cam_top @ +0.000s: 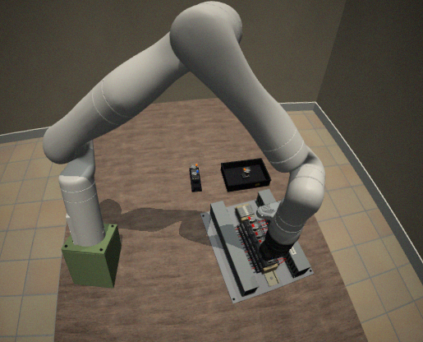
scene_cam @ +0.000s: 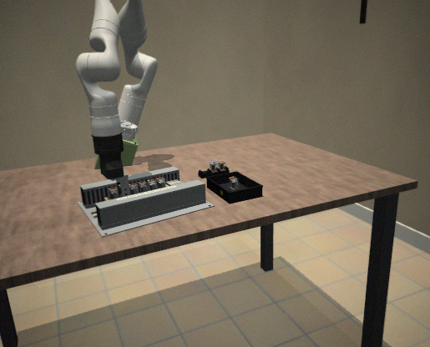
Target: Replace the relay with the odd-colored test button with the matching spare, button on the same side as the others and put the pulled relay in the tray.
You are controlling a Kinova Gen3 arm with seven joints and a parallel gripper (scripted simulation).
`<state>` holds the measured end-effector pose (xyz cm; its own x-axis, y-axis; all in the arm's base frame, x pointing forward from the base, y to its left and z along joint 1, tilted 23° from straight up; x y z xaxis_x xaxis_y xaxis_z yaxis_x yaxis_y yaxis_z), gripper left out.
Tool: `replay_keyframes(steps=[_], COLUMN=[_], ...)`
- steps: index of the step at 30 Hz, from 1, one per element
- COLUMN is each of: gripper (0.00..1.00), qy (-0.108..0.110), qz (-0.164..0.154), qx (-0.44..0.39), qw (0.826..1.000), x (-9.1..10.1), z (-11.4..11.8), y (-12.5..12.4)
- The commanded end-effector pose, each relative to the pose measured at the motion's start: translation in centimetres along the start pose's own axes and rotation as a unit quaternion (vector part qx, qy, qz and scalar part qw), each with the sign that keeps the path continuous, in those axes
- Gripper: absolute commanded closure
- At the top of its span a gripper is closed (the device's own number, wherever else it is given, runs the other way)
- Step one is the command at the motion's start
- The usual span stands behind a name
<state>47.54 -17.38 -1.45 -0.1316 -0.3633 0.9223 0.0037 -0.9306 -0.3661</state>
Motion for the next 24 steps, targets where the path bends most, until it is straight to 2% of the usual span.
replay_keyframes(steps=[1,24], gripper=[1.00,1.00], qy=[0.001,0.001], qz=[-0.001,-0.001], qx=[0.000,0.000], qw=[1.000,1.000], x=[-0.14,-0.63], z=[0.05,0.08], y=[0.05,0.09])
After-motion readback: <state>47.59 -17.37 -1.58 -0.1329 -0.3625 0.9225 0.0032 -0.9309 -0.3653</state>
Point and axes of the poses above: the point where the finger pads meet when closed, its own x axis back along the fingers, its own z axis across the jaws, y = z × x, the point moved 3 cm from there along x, back along the fingers, and after that the axes turned 1 degree about x, right-handed, at the moved point
